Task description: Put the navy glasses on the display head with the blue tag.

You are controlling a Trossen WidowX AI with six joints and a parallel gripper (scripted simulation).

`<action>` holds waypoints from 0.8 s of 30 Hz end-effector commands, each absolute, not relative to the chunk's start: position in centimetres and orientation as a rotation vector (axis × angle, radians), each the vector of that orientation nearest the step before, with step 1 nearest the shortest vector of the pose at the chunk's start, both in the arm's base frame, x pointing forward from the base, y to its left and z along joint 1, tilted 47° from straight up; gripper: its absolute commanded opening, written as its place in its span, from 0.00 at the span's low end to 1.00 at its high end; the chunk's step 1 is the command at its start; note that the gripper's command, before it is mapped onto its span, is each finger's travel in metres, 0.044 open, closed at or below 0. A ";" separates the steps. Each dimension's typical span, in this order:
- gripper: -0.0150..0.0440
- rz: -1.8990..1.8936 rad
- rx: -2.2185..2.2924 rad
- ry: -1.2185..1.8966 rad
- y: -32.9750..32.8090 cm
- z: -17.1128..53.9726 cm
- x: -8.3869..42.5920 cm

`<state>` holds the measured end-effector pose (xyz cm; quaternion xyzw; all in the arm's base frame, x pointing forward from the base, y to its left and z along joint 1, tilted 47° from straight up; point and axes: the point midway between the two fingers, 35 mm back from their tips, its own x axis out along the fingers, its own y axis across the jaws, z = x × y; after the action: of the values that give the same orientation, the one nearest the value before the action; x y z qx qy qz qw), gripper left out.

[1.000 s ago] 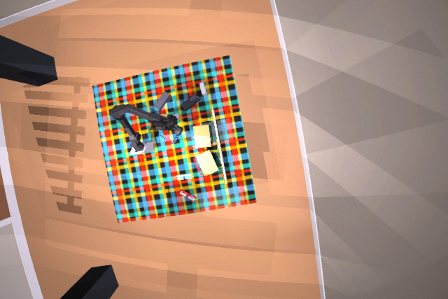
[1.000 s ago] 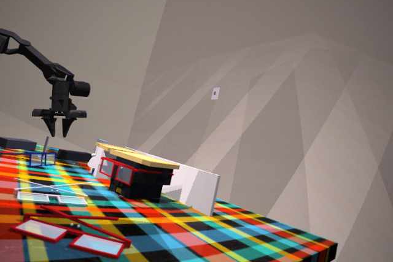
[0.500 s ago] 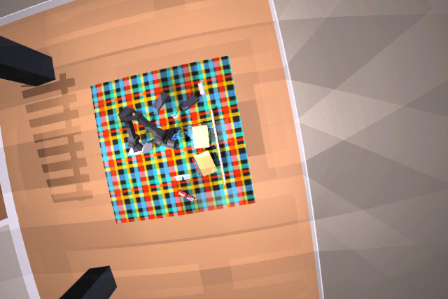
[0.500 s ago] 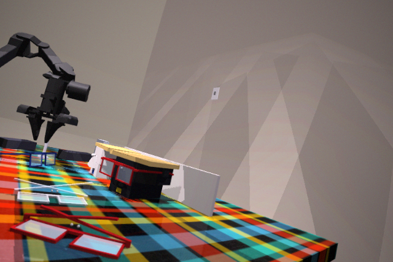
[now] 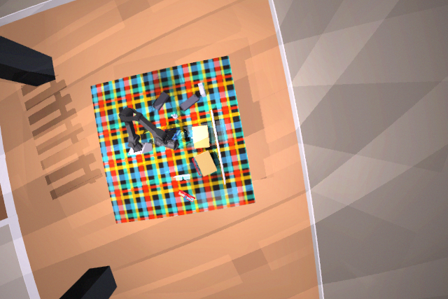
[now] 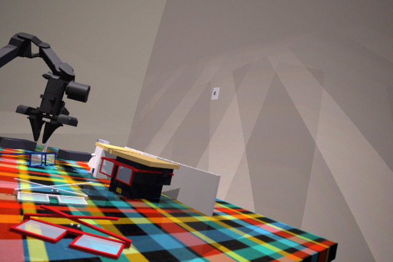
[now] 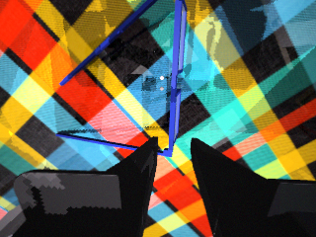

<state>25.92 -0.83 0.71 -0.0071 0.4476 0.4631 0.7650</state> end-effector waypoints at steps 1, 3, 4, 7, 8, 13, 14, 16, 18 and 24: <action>0.46 1.009 -0.011 0.977 -0.4 0.2 26.0; 0.46 1.009 -0.011 0.978 -0.2 0.0 26.1; 0.46 1.009 -0.012 0.978 -0.1 -0.1 26.2; 0.46 1.008 -0.012 0.978 0.2 -0.5 26.3; 0.46 1.008 -0.012 0.978 0.3 -0.6 26.3; 0.46 1.008 -0.012 0.978 0.9 -1.2 26.5; 0.46 1.008 -0.012 0.978 1.0 -1.3 26.6; 0.46 1.008 -0.012 0.978 1.2 -1.6 26.6; 0.46 1.008 -0.012 0.977 1.4 -1.8 26.7; 0.46 1.009 -0.011 0.977 2.1 -2.5 26.9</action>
<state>26.94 1.48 -2.06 -0.0105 0.4482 0.4616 0.7655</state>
